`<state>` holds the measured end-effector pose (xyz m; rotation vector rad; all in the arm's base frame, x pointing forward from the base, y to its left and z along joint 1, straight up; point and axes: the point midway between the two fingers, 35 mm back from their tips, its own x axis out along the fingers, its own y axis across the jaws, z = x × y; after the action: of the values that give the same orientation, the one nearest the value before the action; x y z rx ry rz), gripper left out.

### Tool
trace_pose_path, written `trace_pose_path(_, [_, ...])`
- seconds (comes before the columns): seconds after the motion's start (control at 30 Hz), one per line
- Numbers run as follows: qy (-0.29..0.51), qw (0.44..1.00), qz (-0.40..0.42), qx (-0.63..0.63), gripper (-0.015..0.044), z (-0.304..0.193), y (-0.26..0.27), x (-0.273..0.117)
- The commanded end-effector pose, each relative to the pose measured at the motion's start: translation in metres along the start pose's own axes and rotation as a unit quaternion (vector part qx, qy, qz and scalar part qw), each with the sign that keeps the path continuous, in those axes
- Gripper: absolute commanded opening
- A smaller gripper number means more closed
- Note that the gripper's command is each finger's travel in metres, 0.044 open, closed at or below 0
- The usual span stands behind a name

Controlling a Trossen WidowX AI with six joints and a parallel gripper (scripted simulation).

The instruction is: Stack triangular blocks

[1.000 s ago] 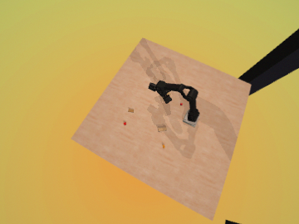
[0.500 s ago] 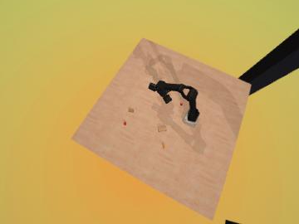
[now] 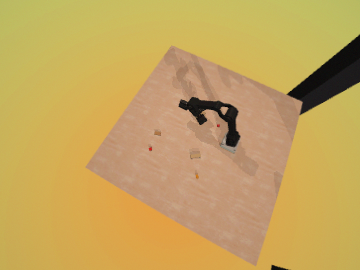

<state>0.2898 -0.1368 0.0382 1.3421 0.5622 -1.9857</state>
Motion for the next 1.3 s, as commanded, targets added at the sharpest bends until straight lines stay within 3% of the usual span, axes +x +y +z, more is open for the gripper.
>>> trace_pose_path(0.0, [0.0, 1.0, 0.0, 0.0, 0.0, 0.0, 0.0, 0.0])
trace_pose_path(0.13, [0.0, 1.0, -0.001, -0.001, 0.0, 0.001, 0.0, 0.0])
trace_pose_path(0.7, [0.0, 1.0, 0.0, 0.0, 0.044, 0.0, 0.0, 0.0])
trace_pose_path(1.0, [0.0, 1.0, 0.0, 0.0, 0.044, -0.001, 0.001, -0.008])
trace_pose_path(1.27, [0.002, 1.0, 0.0, 0.0, 0.044, -0.001, 0.002, -0.102])
